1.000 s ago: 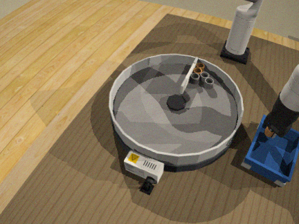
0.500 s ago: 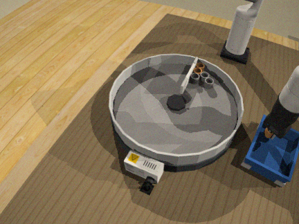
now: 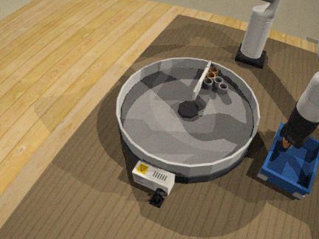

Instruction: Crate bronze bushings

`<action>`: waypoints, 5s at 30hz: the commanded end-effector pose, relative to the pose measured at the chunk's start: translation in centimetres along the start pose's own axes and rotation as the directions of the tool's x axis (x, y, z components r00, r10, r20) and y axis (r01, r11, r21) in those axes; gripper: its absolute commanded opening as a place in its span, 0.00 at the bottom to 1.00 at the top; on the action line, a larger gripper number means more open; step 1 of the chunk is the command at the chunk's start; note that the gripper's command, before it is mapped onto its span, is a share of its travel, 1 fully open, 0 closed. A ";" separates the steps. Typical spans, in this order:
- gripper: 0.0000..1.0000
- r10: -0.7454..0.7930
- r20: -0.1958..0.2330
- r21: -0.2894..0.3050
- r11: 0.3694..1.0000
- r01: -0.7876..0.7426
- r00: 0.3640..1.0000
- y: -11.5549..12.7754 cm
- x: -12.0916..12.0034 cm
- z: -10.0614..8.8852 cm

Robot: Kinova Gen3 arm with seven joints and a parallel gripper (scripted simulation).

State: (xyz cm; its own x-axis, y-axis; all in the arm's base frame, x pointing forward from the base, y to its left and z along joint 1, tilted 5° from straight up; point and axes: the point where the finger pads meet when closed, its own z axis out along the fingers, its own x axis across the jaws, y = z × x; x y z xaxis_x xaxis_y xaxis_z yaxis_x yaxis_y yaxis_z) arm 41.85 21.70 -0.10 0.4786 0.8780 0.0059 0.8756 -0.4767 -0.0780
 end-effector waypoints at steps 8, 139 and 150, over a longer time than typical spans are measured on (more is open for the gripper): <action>0.00 0.000 0.000 0.000 1.000 0.000 1.000 0.0 0.0 0.7; 0.42 0.000 0.001 0.001 1.000 0.000 1.000 0.0 0.0 -0.1; 0.42 0.000 0.001 0.001 1.000 0.000 1.000 0.0 0.0 -0.1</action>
State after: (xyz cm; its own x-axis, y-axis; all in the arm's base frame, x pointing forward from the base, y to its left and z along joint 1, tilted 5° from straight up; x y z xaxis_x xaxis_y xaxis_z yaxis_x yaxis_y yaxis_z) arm 41.81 21.69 -0.06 0.4780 0.8783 0.0034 0.8756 -0.4763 -0.0804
